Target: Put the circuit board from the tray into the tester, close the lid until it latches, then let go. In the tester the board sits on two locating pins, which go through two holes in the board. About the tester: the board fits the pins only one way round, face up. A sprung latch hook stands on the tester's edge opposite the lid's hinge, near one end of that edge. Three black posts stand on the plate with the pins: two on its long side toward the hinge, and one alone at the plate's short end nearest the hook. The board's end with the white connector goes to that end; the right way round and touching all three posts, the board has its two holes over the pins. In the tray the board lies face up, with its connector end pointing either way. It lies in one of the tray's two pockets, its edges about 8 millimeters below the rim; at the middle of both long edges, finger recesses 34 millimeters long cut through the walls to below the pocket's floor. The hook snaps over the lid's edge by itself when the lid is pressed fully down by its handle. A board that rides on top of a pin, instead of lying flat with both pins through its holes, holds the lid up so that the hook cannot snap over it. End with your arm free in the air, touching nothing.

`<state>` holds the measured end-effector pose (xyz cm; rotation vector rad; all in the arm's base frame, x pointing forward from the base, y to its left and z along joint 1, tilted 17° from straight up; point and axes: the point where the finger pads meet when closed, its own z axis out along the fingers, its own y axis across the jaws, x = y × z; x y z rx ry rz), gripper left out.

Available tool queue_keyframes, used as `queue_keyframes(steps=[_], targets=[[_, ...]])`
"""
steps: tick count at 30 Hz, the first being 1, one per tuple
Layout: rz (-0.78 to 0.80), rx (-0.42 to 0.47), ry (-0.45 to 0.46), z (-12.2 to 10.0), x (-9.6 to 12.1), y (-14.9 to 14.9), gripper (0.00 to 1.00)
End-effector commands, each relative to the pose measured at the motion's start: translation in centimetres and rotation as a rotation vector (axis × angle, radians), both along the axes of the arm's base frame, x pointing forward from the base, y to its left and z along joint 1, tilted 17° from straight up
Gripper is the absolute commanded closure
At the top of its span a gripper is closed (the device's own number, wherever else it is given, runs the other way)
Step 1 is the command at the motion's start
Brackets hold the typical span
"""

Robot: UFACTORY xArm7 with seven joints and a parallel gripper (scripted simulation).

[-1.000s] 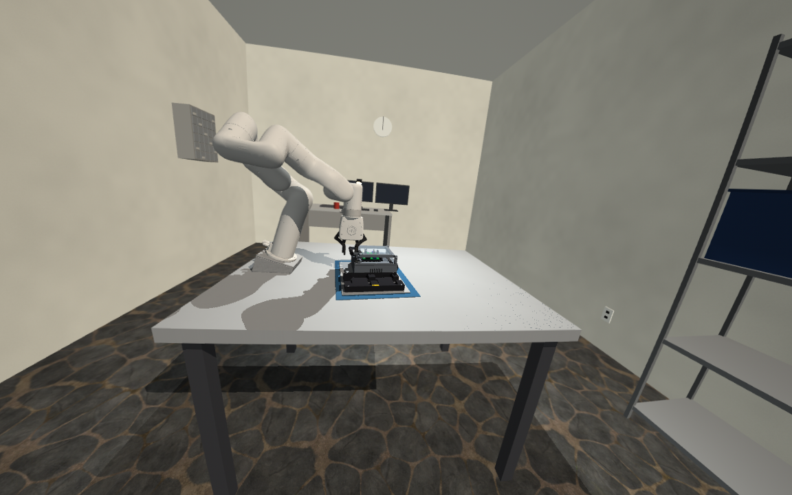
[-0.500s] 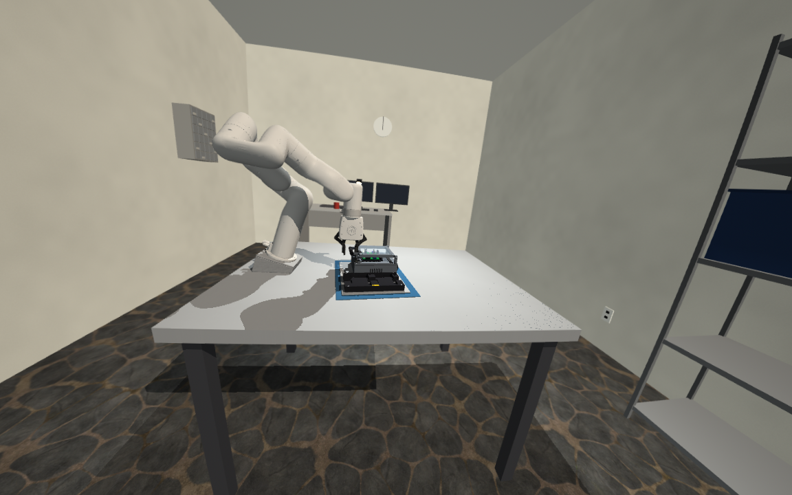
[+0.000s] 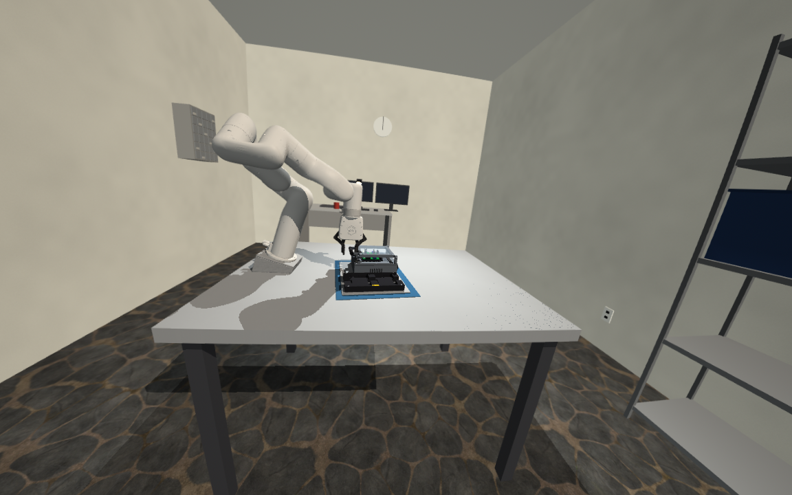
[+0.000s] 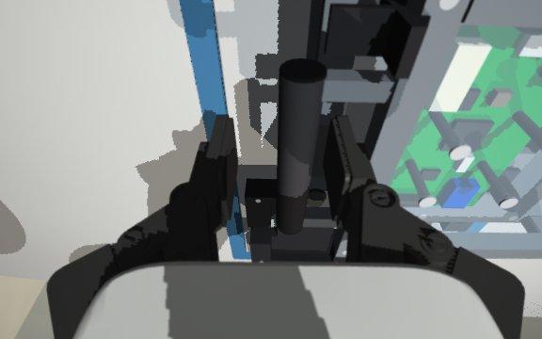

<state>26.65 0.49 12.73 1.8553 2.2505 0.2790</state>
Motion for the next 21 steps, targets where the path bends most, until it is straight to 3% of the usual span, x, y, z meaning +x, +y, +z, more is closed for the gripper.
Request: queue_keyframes(steps=[1, 21], targets=[[-0.002, 0.008, -0.019, 0.8, 0.5, 0.0, 0.49], [-0.002, 0.008, -0.019, 4.2, -0.6, -0.1, 0.49]])
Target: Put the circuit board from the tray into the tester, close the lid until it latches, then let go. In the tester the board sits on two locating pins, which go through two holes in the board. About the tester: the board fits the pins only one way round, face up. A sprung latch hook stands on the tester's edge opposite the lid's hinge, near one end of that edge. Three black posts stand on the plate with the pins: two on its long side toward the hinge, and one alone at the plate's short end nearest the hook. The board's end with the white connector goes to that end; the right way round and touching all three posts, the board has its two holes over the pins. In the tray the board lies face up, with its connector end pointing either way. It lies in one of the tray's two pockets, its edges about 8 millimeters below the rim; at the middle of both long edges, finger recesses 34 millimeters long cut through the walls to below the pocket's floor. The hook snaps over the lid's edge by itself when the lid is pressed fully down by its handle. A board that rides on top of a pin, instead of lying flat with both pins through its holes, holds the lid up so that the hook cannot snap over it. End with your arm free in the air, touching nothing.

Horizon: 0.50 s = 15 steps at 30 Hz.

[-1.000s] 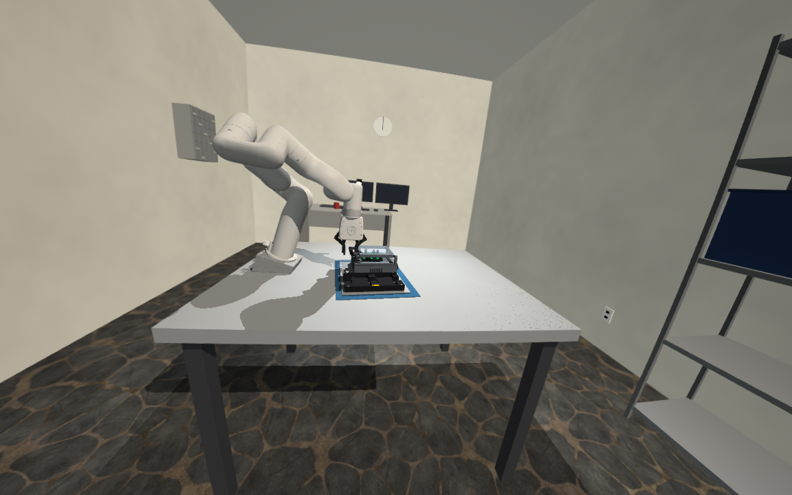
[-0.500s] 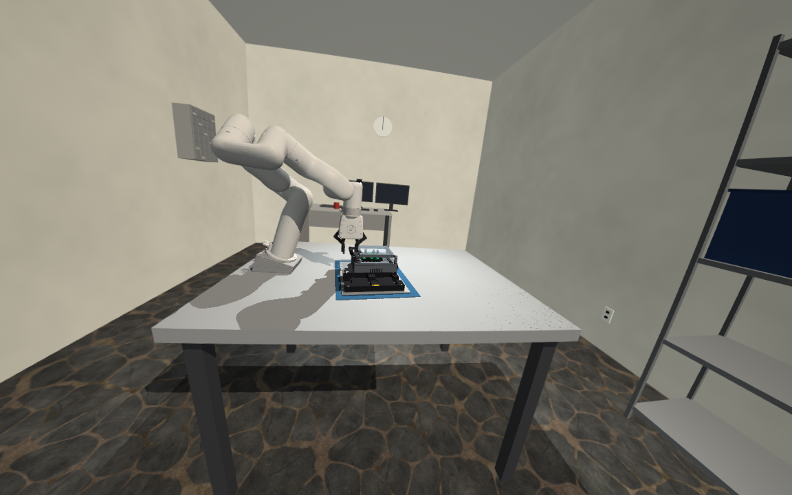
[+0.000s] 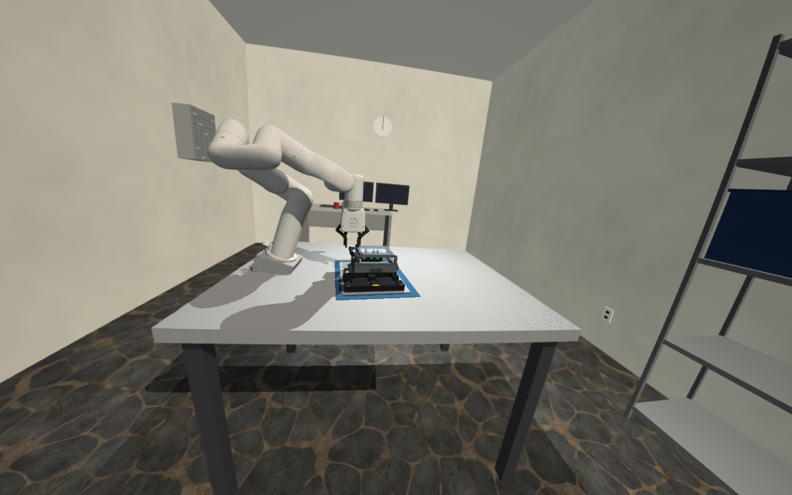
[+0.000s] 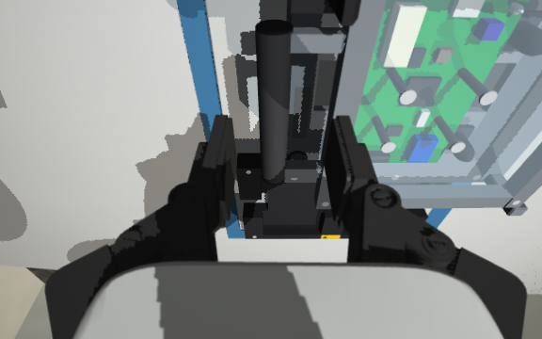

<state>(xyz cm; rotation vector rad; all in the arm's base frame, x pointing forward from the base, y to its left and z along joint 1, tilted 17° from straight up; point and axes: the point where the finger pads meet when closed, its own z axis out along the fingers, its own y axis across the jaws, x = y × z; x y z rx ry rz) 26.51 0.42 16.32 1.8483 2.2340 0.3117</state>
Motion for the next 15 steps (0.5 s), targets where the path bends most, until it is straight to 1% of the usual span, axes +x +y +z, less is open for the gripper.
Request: queue_keyframes(steps=[1, 6, 8, 15], targets=[[0.000, -0.002, 0.007, 0.9, -0.6, 0.0, 0.49], [0.000, -0.002, 0.007, 2.4, -1.0, 0.0, 0.49], [0.000, -0.002, 0.007, 2.4, -1.0, 0.0, 0.49], [0.000, -0.002, 0.007, 4.4, -1.6, -0.1, 0.49]])
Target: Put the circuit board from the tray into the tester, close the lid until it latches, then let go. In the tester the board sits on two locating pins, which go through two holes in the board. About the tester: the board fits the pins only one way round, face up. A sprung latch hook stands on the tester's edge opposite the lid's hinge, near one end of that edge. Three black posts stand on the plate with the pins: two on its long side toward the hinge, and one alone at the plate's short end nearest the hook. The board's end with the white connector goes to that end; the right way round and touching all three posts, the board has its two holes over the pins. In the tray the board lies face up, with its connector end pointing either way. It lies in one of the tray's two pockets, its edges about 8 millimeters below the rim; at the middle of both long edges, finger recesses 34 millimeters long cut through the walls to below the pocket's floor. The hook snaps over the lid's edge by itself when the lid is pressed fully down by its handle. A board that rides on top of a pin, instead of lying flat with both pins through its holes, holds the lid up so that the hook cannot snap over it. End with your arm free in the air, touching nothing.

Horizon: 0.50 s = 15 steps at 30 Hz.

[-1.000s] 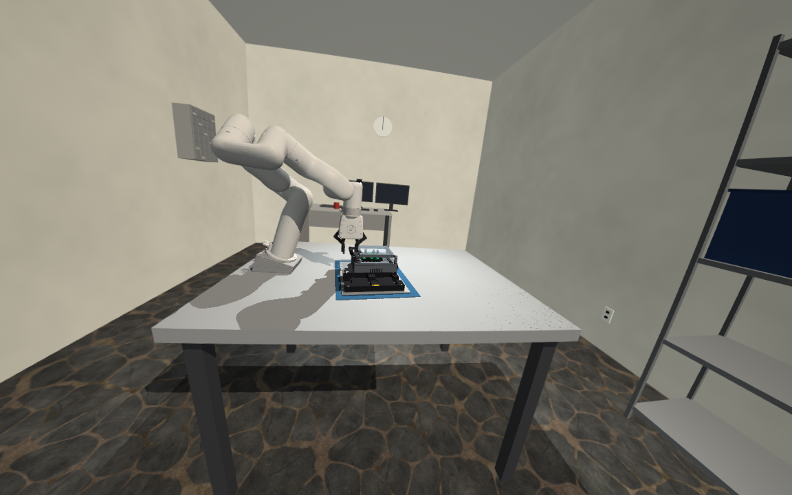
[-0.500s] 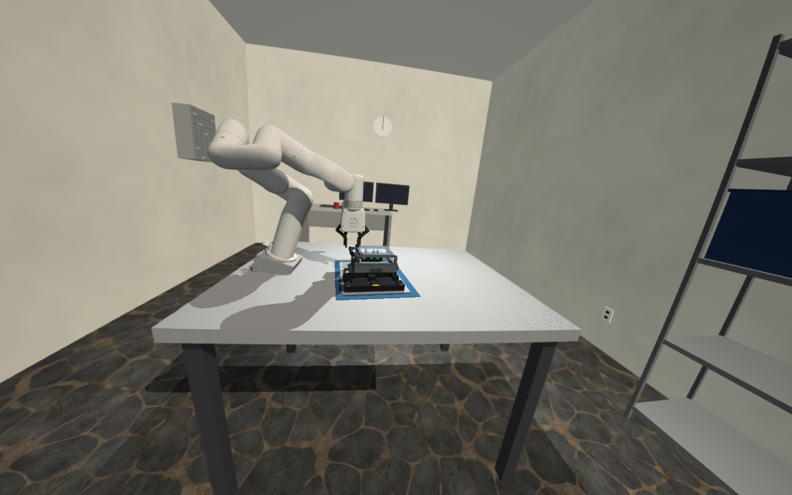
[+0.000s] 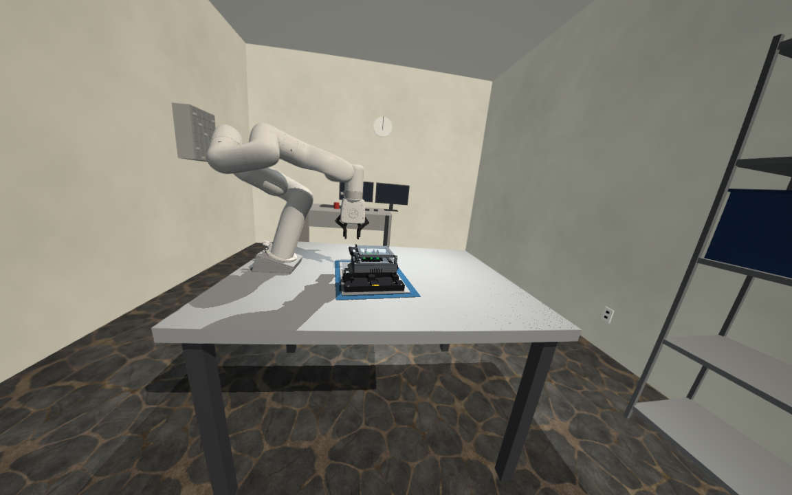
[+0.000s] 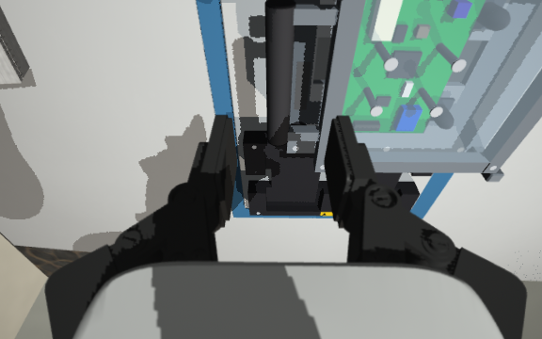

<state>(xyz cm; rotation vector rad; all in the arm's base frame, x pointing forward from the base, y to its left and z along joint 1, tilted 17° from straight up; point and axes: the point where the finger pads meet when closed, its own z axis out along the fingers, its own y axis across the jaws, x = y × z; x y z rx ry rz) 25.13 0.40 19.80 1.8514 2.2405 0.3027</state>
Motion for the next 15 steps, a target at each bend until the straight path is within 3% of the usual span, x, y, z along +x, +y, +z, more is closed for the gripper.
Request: queue_keyframes(steps=[1, 15], targets=[[-0.001, 0.000, -0.002, 1.2, -0.3, -0.1, 0.49], [-0.001, 0.000, -0.002, 2.8, -0.9, -0.1, 0.49]])
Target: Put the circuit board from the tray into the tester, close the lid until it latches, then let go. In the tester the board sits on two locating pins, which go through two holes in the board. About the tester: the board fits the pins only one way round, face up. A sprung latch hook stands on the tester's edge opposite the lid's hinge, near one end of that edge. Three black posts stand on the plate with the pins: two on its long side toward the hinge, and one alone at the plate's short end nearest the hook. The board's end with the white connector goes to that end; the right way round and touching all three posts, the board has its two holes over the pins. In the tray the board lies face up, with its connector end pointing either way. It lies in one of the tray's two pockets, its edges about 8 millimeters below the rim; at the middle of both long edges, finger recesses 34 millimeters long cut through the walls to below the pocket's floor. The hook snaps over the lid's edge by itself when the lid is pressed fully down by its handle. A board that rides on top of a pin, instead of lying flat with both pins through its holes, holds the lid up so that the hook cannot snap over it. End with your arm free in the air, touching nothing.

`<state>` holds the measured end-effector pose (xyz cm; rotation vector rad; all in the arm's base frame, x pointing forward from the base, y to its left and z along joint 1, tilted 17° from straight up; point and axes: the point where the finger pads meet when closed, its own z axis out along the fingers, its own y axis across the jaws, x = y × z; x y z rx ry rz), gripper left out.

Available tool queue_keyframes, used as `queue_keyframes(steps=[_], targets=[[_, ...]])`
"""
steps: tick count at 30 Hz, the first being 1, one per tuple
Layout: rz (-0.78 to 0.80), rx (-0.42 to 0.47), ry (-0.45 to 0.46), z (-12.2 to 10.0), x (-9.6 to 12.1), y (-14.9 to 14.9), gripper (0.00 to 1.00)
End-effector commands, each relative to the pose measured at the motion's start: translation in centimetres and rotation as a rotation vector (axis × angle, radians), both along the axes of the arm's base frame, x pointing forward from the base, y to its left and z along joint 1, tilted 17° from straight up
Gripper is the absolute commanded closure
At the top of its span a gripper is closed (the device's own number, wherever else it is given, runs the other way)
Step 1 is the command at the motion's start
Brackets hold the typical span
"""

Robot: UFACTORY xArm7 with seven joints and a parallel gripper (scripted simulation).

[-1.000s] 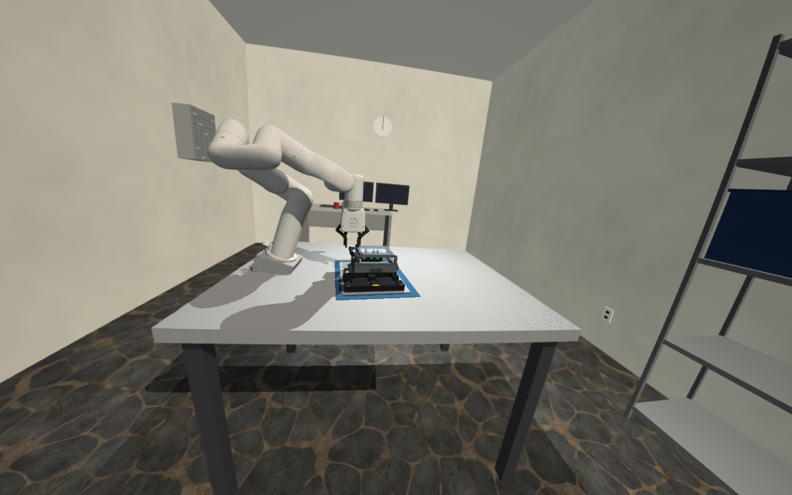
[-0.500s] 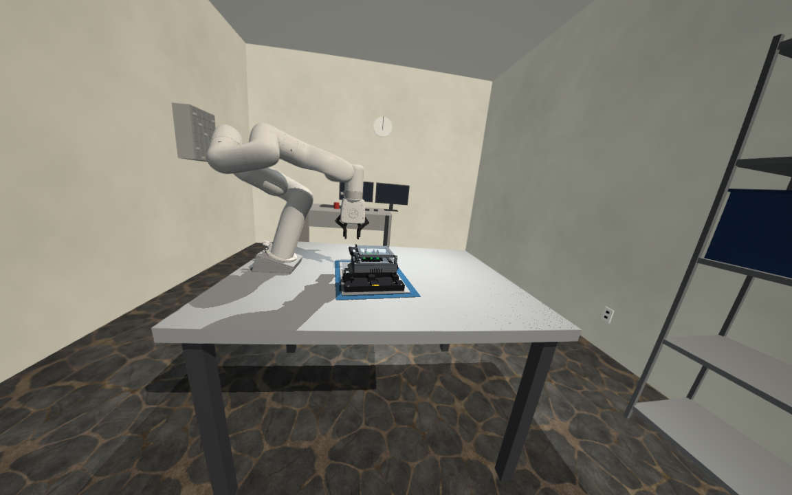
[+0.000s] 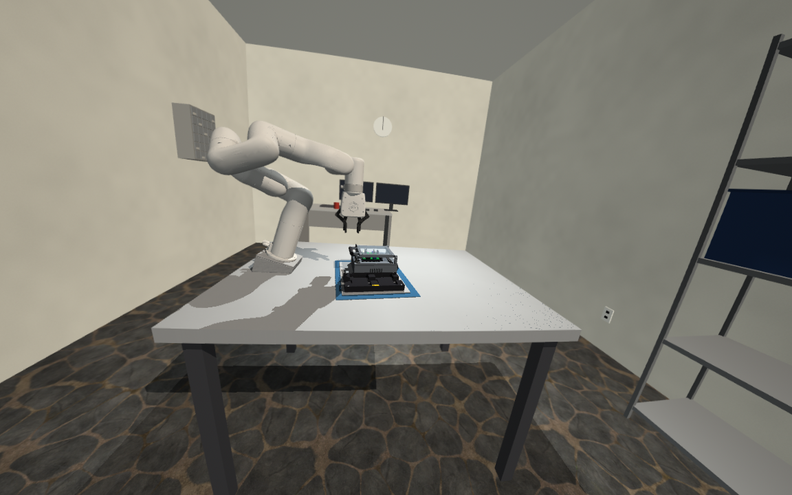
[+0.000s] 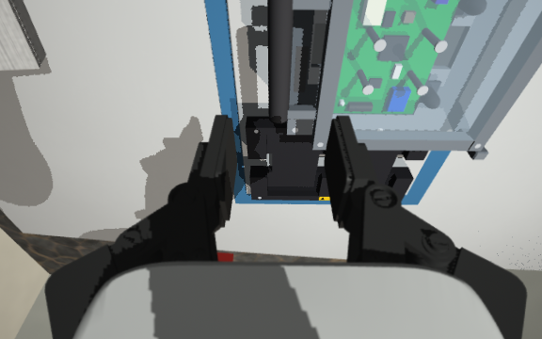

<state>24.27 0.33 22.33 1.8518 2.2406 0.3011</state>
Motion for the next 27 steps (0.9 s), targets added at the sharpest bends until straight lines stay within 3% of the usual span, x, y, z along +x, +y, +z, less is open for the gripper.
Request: queue_keyframes(steps=[1, 5, 6, 27], targets=[[-0.001, 0.000, -0.003, 0.34, -0.02, -0.03, 0.49], [-0.001, 0.000, -0.003, 0.37, -0.03, -0.03, 0.49], [-0.001, 0.000, -0.003, 0.37, -0.03, -0.03, 0.00], [-0.001, 0.000, -0.003, 0.37, -0.03, -0.03, 0.00]])
